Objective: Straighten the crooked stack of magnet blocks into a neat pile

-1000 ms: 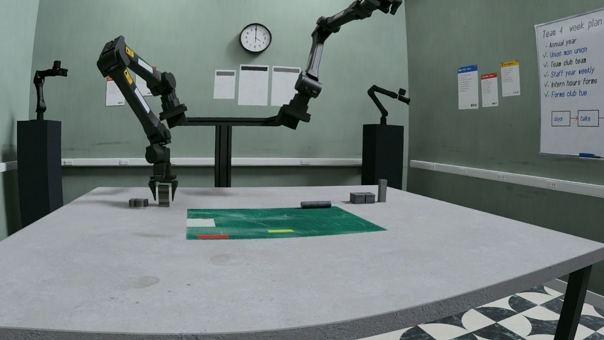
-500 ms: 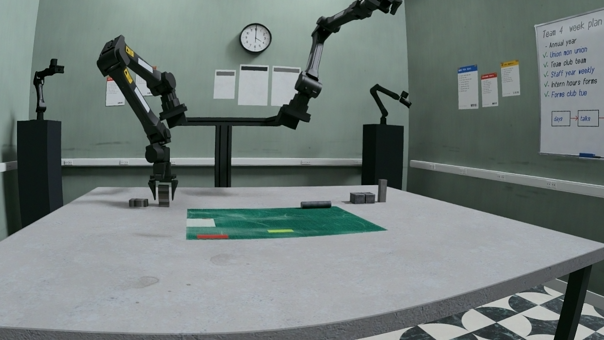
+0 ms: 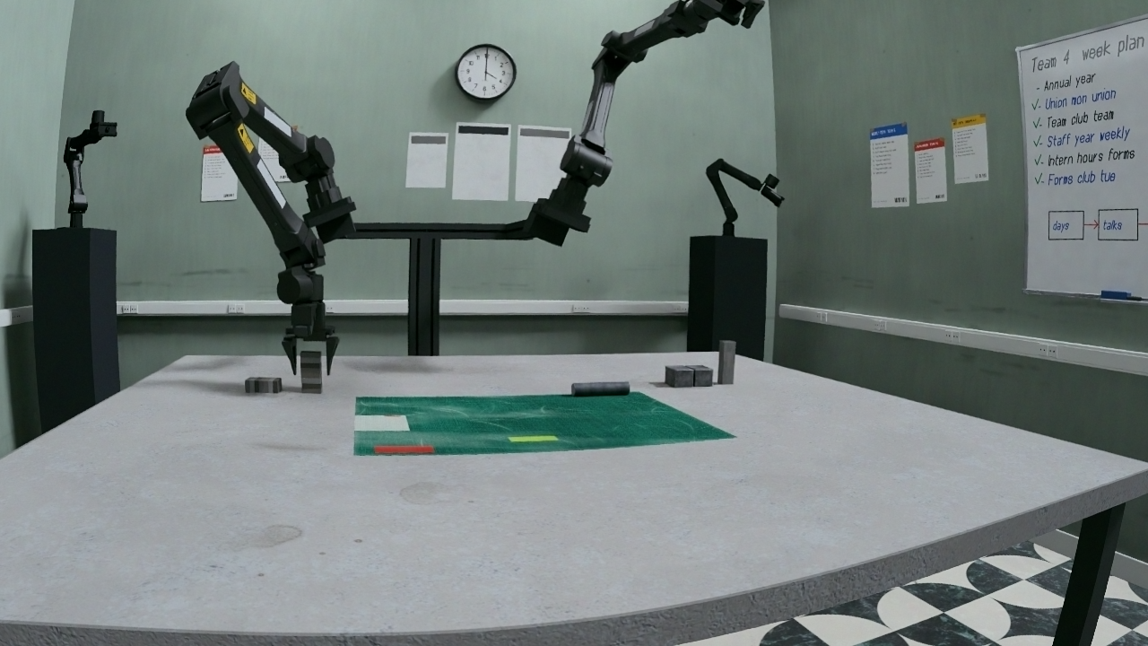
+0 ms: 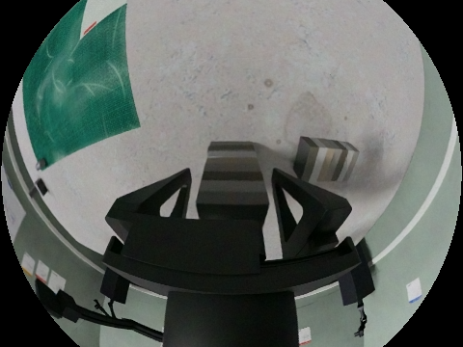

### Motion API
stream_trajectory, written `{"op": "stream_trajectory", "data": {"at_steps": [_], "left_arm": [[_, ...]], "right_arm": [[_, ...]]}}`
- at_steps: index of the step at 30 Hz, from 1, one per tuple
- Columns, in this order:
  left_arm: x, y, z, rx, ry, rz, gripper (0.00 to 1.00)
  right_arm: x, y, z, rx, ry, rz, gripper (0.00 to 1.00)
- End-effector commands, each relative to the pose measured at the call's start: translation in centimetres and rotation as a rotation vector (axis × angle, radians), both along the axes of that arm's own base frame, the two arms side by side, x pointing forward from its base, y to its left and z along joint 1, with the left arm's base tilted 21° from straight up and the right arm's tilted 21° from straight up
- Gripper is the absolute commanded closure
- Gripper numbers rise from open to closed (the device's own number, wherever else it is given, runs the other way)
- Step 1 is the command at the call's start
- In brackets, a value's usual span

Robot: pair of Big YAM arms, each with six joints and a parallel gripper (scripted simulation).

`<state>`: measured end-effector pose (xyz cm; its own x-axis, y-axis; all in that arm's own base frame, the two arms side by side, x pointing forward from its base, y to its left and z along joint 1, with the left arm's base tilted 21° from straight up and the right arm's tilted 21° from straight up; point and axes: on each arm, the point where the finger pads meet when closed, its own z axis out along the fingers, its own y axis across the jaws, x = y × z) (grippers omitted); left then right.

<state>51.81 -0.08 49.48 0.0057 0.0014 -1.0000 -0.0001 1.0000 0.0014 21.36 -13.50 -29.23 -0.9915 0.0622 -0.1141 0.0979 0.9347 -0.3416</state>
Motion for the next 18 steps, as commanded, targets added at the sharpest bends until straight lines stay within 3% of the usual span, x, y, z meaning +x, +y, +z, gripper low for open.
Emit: {"op": "stream_trajectory", "data": {"at_steps": [1, 18], "left_arm": [[-0.3, -0.9, 2.4, 0.012, -0.055, -0.015, 0.0], [-0.3, -0.9, 2.4, 0.012, -0.055, -0.015, 0.0]], "right_arm": [[-1.3, 1.3, 2.0, 0.006, 0.024, 0.016, 0.22], [-1.3, 3.1, 7.2, 0.001, 0.017, 0.016, 0.22]]}}
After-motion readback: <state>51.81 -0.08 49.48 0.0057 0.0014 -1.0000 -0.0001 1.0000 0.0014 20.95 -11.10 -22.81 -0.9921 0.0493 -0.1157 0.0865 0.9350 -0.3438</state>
